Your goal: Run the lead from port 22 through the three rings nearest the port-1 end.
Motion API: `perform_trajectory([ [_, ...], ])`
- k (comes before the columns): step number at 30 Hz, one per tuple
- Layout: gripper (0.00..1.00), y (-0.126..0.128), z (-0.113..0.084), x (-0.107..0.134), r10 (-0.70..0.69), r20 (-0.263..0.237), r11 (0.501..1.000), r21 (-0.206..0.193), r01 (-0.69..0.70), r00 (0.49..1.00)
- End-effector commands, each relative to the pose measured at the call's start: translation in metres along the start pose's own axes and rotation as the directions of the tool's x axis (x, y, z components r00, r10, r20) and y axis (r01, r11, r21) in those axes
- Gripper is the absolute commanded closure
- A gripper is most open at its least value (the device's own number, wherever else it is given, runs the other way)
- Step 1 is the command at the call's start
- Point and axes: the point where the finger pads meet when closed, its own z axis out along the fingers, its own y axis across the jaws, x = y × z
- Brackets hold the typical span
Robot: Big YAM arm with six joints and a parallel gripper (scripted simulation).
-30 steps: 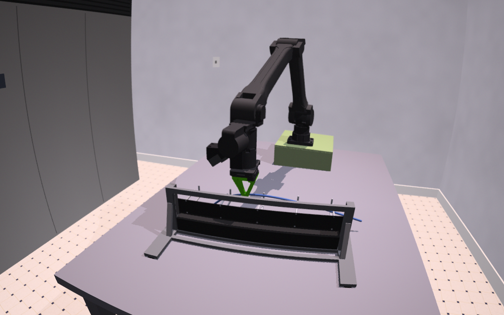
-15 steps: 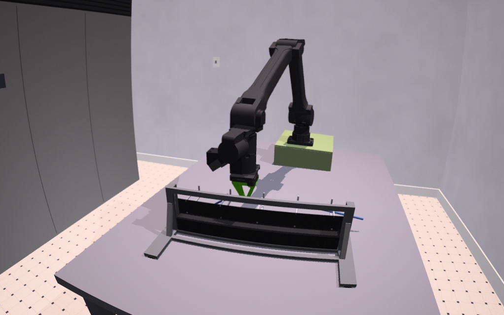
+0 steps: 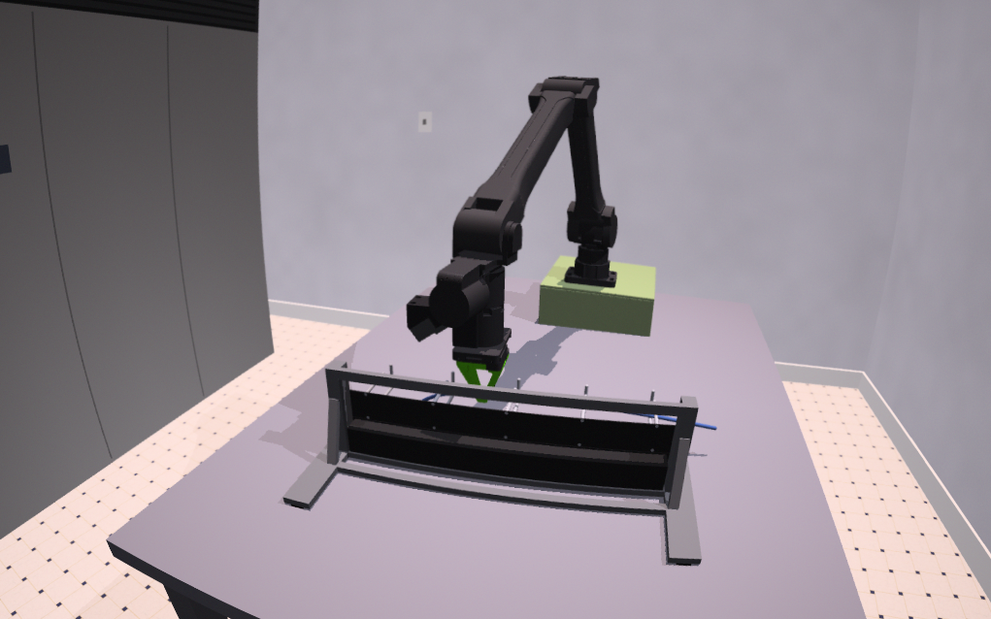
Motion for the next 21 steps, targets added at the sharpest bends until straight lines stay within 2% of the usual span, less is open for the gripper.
perform_trajectory([
  [1,1.00,0.0073,-0.0005,0.0027,0.003,0.009,1.000,-0.025,-0.003,1.000],
  [21,1.00,0.0075,0.0033,0.0029,0.003,0.008,1.000,-0.021,-0.003,1.000],
])
